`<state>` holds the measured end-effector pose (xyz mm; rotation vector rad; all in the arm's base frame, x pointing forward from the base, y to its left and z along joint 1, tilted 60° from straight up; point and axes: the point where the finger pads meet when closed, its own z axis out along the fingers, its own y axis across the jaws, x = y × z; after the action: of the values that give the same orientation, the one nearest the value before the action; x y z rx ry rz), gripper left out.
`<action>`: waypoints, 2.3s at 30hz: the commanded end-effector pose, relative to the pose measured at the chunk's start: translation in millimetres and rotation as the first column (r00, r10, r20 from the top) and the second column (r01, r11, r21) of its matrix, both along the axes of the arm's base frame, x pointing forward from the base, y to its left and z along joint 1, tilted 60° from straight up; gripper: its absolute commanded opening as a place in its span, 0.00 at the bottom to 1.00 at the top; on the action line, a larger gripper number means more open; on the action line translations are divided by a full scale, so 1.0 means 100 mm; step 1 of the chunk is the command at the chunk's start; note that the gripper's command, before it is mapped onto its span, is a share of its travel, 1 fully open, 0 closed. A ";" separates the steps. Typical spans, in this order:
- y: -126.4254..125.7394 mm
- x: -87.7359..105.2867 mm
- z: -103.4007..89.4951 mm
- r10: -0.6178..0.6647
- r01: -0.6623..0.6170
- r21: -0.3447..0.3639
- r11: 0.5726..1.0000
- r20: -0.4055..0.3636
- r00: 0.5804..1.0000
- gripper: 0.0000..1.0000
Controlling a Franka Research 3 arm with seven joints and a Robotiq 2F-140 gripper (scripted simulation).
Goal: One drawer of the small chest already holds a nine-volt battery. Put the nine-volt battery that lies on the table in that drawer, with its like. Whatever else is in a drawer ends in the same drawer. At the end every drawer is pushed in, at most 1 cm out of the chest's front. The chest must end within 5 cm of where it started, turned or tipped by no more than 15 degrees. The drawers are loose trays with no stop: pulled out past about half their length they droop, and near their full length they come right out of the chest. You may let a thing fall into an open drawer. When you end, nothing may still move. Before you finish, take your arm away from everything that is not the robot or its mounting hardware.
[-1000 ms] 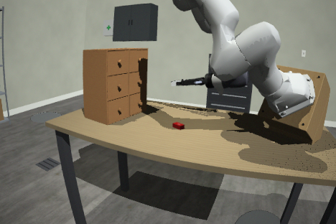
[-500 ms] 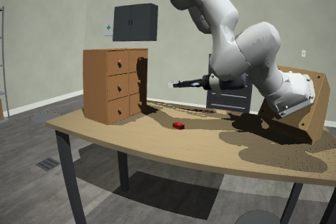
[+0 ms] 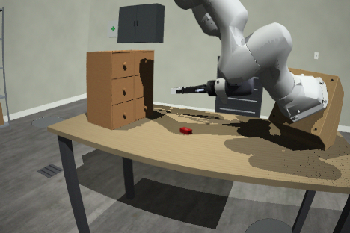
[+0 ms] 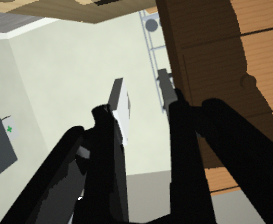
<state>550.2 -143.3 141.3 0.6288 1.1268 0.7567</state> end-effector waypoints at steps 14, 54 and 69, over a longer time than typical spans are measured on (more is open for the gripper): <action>0.30 0.03 0.30 -0.016 0.016 -0.018 1.000 0.001 1.000 0.20; 1.00 0.10 0.91 -0.016 0.016 -0.018 1.000 0.001 1.000 0.20; 1.27 0.12 1.14 -0.016 0.016 -0.018 1.000 0.001 1.000 0.20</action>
<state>562.1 -18.1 254.3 0.6226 1.1174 0.7545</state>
